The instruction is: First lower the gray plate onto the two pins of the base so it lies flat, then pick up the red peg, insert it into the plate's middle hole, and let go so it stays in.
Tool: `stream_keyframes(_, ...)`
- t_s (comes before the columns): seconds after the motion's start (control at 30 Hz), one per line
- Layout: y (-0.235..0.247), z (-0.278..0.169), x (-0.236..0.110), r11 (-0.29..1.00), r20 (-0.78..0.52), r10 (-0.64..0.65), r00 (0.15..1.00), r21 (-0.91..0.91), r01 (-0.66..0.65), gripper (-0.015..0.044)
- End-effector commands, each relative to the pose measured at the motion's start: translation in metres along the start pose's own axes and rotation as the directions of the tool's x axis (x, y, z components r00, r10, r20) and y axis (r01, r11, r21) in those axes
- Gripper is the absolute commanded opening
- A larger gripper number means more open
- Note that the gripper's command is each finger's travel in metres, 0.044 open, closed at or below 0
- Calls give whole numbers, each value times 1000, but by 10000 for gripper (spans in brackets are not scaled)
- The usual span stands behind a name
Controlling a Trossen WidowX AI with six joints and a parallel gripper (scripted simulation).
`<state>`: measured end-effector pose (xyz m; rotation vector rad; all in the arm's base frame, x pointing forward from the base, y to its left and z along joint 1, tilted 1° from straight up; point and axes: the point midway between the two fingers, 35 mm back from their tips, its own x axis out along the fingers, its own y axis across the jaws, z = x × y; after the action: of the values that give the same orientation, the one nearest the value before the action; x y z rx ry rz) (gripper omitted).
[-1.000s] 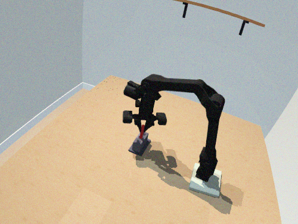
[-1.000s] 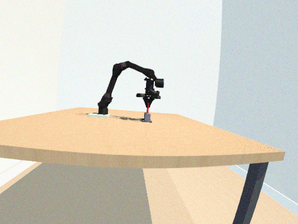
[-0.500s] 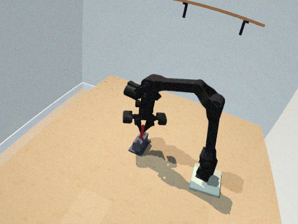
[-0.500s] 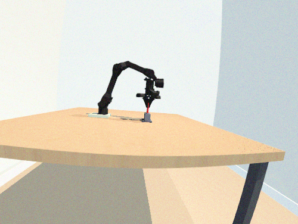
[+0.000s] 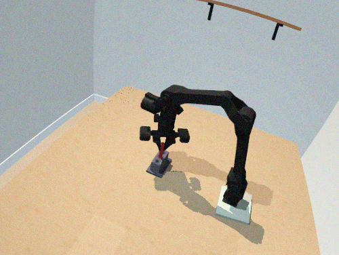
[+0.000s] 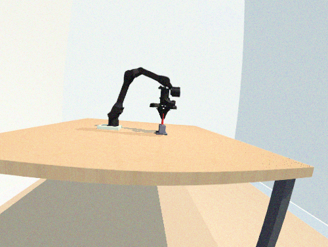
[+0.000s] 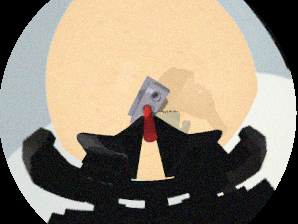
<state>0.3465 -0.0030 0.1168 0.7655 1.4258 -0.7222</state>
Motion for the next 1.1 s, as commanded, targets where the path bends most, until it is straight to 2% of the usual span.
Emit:
stream_keyframes(0.0, 0, 0, 0, 1000, 0, 0, 1000, 0, 0, 0)
stream_keyframes(0.2, 0, 0, 0, 1000, 0, 0, 1000, 0, 0, 150)
stream_keyframes(1.07, -3, 0, -11, 1000, -4, 0, 1000, -3, 0, 150)
